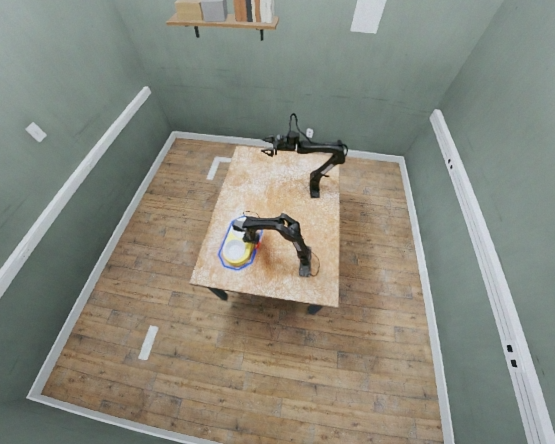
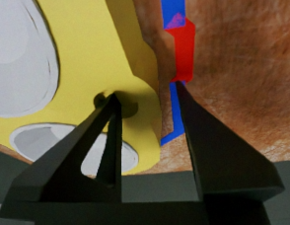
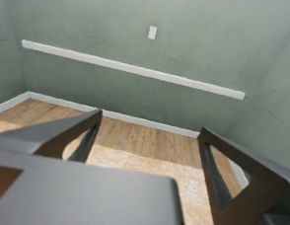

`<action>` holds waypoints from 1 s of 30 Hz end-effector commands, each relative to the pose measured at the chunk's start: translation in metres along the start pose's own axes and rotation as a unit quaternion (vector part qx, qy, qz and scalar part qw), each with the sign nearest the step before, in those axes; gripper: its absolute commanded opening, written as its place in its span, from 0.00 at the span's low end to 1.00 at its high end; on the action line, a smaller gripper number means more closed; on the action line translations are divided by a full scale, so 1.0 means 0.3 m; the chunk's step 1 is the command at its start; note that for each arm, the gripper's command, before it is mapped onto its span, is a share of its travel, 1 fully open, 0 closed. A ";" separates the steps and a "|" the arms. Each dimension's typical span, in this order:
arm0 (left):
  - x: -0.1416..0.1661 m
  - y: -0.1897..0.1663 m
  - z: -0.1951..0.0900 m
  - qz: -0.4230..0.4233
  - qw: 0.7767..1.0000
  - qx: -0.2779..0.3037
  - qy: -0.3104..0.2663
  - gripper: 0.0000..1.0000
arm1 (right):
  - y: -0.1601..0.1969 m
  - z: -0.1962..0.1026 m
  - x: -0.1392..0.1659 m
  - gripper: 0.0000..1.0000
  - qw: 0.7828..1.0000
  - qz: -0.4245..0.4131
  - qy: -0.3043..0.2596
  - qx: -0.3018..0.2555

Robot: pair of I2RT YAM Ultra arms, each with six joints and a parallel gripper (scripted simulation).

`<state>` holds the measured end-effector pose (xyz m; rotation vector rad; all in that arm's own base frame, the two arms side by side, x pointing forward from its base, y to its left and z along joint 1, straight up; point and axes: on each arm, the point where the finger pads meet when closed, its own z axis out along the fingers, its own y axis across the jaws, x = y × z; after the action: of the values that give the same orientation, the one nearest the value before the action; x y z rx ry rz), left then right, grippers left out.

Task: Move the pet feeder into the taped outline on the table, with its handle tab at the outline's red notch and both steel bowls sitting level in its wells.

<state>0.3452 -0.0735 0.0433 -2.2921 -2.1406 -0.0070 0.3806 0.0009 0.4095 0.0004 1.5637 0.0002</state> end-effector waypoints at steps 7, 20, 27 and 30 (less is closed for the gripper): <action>0.017 0.052 -0.077 -0.013 0.999 -0.035 0.001 0.47 | 0.011 -0.004 -0.065 1.00 1.000 -0.004 -0.023 -0.003; -0.007 0.030 -0.170 -0.006 1.000 -0.028 -0.007 0.47 | 0.011 -0.004 -0.065 1.00 1.000 -0.004 -0.023 -0.003; -0.019 0.026 -0.237 0.000 0.999 -0.032 -0.009 0.47 | 0.011 -0.004 -0.065 1.00 1.000 -0.004 -0.023 -0.003; -0.015 0.025 -0.268 -0.002 0.999 -0.031 -0.009 0.47 | 0.011 -0.004 -0.065 1.00 1.000 -0.004 -0.023 -0.003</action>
<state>0.3516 -0.0740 0.0909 -2.2992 -2.1562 -0.0333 0.3806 0.0009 0.4095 0.0004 1.5637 0.0002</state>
